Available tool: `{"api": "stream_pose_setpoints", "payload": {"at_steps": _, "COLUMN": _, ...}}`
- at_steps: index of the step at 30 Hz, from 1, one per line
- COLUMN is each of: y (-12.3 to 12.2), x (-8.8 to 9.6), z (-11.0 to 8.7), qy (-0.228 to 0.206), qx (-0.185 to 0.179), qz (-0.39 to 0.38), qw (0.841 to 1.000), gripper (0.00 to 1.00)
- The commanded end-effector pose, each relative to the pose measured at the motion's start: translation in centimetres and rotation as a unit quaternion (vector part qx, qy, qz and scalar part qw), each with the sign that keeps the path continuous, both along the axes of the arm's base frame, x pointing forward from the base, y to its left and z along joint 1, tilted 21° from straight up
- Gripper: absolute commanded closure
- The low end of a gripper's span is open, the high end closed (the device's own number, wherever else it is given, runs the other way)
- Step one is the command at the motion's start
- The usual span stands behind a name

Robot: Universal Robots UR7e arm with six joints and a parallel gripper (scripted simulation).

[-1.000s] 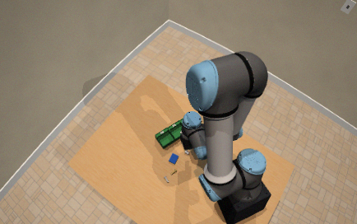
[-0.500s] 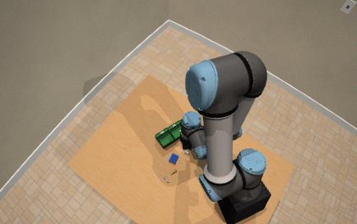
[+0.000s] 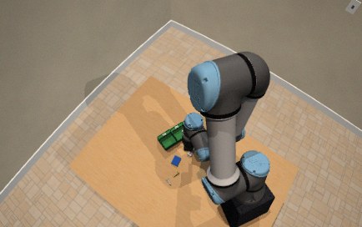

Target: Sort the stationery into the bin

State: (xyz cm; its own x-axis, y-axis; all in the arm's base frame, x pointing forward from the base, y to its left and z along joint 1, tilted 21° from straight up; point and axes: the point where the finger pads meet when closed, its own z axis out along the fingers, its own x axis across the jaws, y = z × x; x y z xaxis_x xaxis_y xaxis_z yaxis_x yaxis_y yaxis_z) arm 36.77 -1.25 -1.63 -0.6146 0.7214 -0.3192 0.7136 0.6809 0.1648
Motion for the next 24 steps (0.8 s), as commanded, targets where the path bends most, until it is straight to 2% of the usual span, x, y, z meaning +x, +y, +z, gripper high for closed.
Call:
{"api": "stream_pose_setpoints", "payload": {"at_steps": 1, "y": 0.28, "x": -0.01, "z": -0.10, "qy": -0.009, "qx": 0.022, "qz": -0.075, "qw": 0.997, "gripper": 0.38}}
{"api": "stream_pose_setpoints", "payload": {"at_steps": 14, "y": 0.70, "x": 0.03, "z": -0.26, "qy": -0.019, "qx": 0.045, "qz": -0.137, "qw": 0.989, "gripper": 0.38}}
{"api": "stream_pose_setpoints", "payload": {"at_steps": 24, "y": 1.14, "x": 0.13, "z": -0.39, "qy": -0.028, "qx": 0.069, "qz": -0.204, "qw": 0.976, "gripper": 0.38}}
